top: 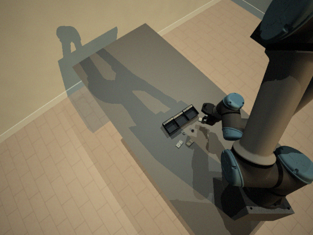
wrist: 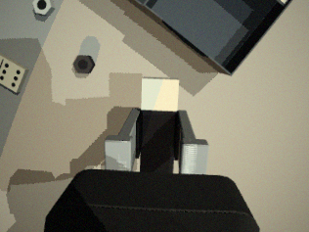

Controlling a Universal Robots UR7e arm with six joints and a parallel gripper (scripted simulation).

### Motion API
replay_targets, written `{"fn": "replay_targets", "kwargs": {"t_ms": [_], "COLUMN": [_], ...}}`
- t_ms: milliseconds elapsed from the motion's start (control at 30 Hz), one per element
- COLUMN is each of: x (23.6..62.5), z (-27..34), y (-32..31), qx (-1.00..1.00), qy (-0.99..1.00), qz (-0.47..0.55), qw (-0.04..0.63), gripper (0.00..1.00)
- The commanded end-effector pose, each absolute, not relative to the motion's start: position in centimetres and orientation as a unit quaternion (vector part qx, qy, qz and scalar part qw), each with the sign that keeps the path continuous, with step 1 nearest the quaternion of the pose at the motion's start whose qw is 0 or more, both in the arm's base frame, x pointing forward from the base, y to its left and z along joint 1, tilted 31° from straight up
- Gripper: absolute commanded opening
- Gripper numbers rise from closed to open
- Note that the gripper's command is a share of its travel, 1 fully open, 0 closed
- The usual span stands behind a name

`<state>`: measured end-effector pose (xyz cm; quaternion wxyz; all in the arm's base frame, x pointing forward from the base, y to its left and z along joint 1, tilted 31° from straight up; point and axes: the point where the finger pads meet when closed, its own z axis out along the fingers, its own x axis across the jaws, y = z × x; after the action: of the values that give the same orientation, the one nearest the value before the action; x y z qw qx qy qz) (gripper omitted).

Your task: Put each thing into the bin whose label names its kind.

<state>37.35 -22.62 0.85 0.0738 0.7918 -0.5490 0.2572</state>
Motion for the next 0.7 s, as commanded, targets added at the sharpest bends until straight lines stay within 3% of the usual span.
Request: {"fn": "replay_targets", "kwargs": {"t_ms": [0, 533, 667], "x": [37.3, 37.1, 39.3], "z": [1.1, 1.7, 2.5], "y": [-22.5, -22.3, -22.2], "qx": [0.792, 0.792, 0.831], "qy": [-0.549, -0.549, -0.488], "qz": [0.256, 0.256, 0.25], "qw": [0.073, 0.073, 0.092], "gripper": [0.45, 0.45, 0.45]}}
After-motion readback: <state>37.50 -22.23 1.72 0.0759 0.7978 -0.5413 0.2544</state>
